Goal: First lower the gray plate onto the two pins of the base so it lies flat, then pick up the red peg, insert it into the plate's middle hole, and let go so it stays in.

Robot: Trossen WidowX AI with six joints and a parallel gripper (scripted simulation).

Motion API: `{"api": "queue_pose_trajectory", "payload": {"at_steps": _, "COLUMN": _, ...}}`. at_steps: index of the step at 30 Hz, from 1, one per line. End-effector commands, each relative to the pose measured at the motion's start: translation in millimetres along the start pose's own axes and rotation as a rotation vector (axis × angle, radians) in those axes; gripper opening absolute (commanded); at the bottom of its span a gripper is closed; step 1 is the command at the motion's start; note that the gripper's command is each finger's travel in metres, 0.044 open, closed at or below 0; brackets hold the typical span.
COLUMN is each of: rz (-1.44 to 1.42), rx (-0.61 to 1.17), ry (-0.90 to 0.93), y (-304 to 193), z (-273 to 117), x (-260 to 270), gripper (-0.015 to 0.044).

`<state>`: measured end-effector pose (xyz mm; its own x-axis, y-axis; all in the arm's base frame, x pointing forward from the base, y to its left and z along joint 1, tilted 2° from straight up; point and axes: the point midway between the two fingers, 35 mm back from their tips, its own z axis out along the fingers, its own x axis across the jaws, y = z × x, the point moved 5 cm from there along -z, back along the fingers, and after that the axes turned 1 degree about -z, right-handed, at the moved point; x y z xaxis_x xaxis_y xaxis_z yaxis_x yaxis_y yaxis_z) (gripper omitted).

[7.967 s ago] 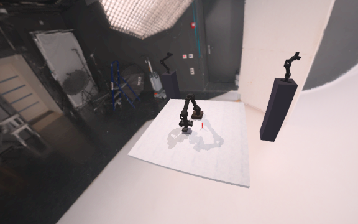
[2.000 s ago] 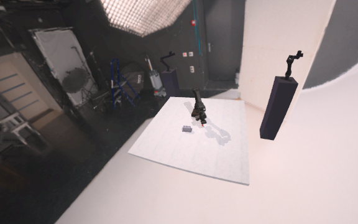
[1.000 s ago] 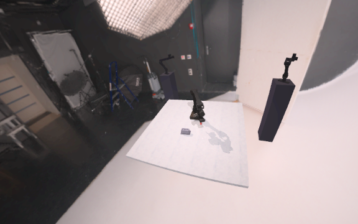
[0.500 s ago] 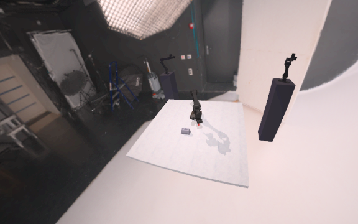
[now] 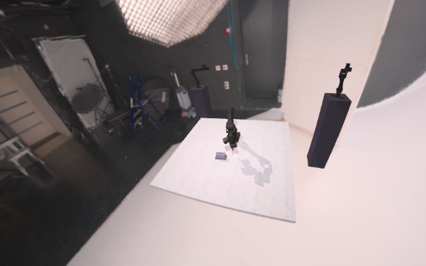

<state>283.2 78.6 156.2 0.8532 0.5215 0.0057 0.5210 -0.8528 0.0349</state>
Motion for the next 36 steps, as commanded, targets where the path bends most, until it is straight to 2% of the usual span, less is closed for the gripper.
{"api": "queue_pose_trajectory", "payload": {"at_steps": 1, "rz": -0.003, "rx": 0.001, "ry": 0.003, "y": 11, "z": -1, "x": 2, "gripper": 0.0000}}
{"api": "queue_pose_trajectory", "payload": {"at_steps": 36, "rz": -0.003, "rx": -0.010, "ry": 0.005, "y": 118, "z": -2, "x": -7, "gripper": 0.0000}}
